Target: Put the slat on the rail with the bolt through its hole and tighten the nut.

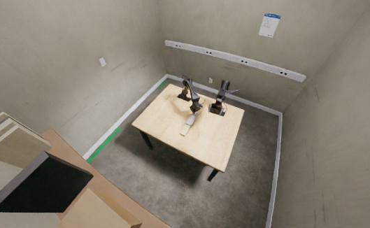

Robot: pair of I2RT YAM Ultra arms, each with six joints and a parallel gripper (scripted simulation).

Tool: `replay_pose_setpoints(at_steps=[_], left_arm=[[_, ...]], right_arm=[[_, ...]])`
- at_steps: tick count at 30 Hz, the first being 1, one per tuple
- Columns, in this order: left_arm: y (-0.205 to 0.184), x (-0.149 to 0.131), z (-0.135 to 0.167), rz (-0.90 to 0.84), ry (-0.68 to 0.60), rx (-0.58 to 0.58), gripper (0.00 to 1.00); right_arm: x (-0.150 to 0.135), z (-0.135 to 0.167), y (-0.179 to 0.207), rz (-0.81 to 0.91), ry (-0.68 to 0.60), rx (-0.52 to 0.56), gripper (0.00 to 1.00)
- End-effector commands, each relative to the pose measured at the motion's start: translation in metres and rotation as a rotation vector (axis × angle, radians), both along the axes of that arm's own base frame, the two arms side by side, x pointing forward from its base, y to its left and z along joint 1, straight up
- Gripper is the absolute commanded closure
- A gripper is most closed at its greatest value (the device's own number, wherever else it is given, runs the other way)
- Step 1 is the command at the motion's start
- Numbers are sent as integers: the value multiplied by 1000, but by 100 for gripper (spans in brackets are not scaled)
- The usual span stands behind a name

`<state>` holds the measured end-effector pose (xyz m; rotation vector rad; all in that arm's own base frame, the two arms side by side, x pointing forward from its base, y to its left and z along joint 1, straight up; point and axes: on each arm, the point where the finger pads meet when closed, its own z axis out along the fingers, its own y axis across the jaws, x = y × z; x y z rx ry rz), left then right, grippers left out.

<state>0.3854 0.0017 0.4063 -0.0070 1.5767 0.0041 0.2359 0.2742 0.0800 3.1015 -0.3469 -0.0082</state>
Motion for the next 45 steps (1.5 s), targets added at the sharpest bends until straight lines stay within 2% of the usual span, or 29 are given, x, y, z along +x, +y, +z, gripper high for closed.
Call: replay_pose_setpoints(at_steps=[1,17,45], left_arm=[[-1,-5,5,-7,-18,2,0],[-1,-5,5,-7,-18,2,0],[-1,-5,5,-7,-18,2,0]], right_arm=[[-1,15,6,-2,-17,31,88],[-16,16,14,1,-12,27,88],[-13,6,16,3,-15,30,88]])
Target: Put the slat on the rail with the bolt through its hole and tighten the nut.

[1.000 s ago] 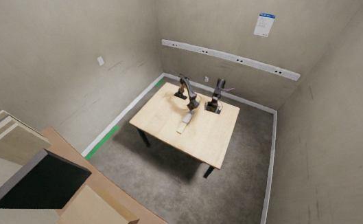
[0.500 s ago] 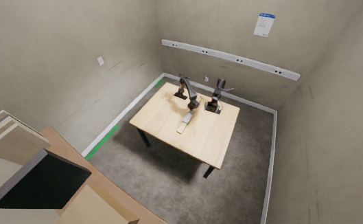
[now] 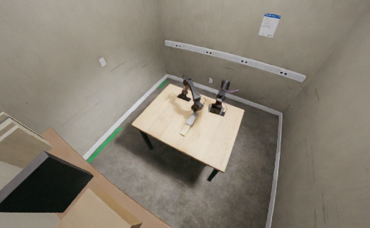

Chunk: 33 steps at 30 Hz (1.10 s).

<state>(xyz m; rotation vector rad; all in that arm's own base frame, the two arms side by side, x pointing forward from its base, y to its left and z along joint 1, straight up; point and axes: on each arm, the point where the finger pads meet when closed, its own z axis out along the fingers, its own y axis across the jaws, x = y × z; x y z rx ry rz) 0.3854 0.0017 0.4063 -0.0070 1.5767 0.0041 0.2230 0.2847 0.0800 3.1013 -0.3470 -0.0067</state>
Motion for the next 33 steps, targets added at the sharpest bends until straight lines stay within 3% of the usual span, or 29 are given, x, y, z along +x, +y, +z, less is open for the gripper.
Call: replay_pose_setpoints(at_steps=[1,33], left_arm=[[-1,-5,5,-7,-18,2,0],[-1,-5,5,-7,-18,2,0]], right_arm=[[0,6,6,3,-14,30,88],[0,-13,6,3,-14,30,88]])
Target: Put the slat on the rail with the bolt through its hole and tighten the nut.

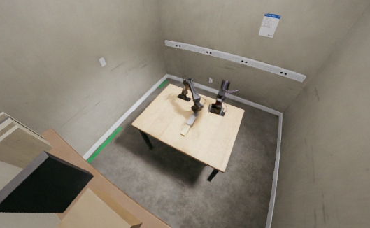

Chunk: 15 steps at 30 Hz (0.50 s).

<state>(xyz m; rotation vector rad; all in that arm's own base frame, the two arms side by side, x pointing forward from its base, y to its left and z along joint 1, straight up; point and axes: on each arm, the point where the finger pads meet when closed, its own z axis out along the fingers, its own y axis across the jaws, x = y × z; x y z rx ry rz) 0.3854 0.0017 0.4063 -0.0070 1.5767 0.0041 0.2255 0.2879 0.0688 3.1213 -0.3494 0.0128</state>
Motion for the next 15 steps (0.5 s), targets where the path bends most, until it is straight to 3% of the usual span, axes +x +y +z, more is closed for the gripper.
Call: replay_pose_setpoints(at_steps=[1,15], left_arm=[[-1,-5,5,-7,-18,2,0],[-1,-5,5,-7,-18,2,0]], right_arm=[[-2,-3,3,3,1,11,88],[-3,-6,4,3,1,11,88]])
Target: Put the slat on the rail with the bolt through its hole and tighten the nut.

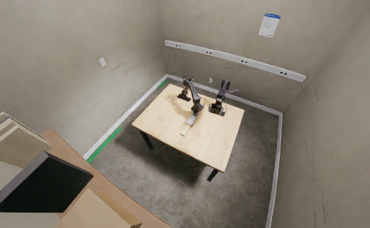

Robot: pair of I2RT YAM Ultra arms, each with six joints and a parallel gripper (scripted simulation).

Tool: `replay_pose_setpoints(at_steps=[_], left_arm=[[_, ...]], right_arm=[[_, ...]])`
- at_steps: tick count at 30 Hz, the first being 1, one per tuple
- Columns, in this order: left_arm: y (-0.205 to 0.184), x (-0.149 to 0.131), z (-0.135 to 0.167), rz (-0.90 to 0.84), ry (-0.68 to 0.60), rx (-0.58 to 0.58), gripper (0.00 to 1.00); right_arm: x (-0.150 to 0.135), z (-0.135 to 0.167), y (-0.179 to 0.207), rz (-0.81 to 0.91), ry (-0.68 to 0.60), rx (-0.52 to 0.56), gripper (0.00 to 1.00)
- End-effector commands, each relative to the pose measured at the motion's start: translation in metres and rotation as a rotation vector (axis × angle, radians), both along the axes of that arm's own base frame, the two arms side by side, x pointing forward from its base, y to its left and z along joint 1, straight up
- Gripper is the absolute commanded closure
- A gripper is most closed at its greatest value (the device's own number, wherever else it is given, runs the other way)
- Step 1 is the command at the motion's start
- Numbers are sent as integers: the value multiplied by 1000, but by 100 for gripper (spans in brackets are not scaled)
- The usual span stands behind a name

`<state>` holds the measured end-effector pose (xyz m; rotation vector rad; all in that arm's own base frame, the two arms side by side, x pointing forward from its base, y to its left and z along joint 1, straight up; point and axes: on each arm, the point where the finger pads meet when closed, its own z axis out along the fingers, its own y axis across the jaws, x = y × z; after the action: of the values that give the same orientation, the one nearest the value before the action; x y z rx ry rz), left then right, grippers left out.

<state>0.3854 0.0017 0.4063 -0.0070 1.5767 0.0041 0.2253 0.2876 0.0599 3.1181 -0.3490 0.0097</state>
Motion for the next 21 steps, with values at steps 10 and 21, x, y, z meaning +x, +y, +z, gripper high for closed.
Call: replay_pose_setpoints(at_steps=[10,21], left_arm=[[-1,-5,5,-7,-18,2,0],[-1,-5,5,-7,-18,2,0]], right_arm=[[-3,16,4,3,-1,14,88],[1,26,1,0,-3,16,88]])
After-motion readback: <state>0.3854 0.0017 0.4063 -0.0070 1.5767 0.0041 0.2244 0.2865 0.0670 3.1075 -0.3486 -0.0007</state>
